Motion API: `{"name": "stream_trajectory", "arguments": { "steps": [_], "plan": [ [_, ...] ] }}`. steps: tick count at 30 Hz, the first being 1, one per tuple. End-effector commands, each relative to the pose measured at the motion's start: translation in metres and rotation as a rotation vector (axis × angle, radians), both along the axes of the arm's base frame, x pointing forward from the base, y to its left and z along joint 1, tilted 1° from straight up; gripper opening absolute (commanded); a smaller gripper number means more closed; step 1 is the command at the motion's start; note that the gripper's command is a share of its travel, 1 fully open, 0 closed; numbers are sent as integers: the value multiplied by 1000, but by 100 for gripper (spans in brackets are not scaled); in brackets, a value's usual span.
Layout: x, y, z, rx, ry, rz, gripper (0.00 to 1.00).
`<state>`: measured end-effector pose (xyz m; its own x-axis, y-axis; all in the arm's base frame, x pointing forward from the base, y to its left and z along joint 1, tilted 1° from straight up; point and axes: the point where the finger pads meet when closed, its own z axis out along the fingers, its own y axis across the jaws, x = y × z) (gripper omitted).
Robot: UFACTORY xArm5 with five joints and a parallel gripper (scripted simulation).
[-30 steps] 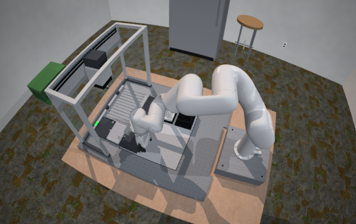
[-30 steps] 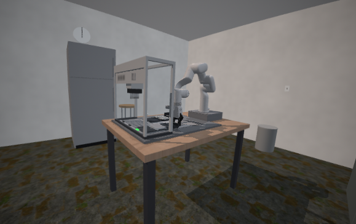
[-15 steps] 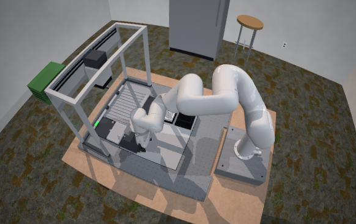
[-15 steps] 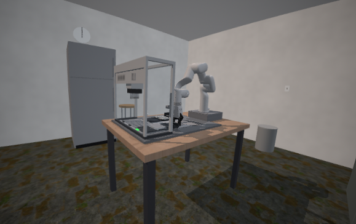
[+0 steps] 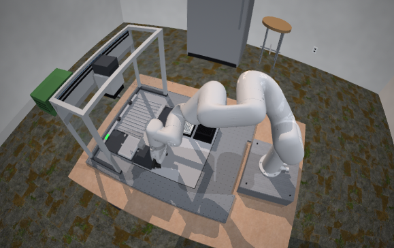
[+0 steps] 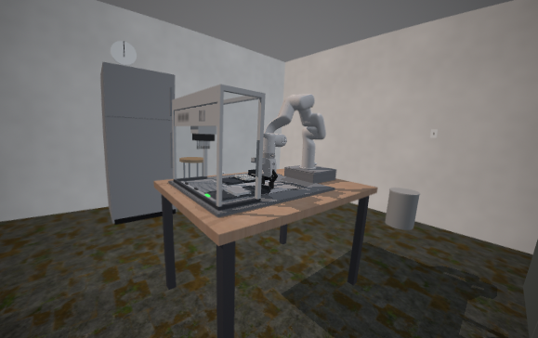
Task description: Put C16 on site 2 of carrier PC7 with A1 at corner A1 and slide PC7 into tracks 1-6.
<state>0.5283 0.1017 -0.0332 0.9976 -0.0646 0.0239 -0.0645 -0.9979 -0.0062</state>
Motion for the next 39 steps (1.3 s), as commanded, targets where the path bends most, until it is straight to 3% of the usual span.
{"name": "stream_trajectory", "arguments": {
  "steps": [1,13,39],
  "plan": [
    [-5,0,-1,-1,6,1,81],
    [-6,0,-1,-1,6,1,81],
    [-7,1,37,-1,6,1,81]
  ]
}}
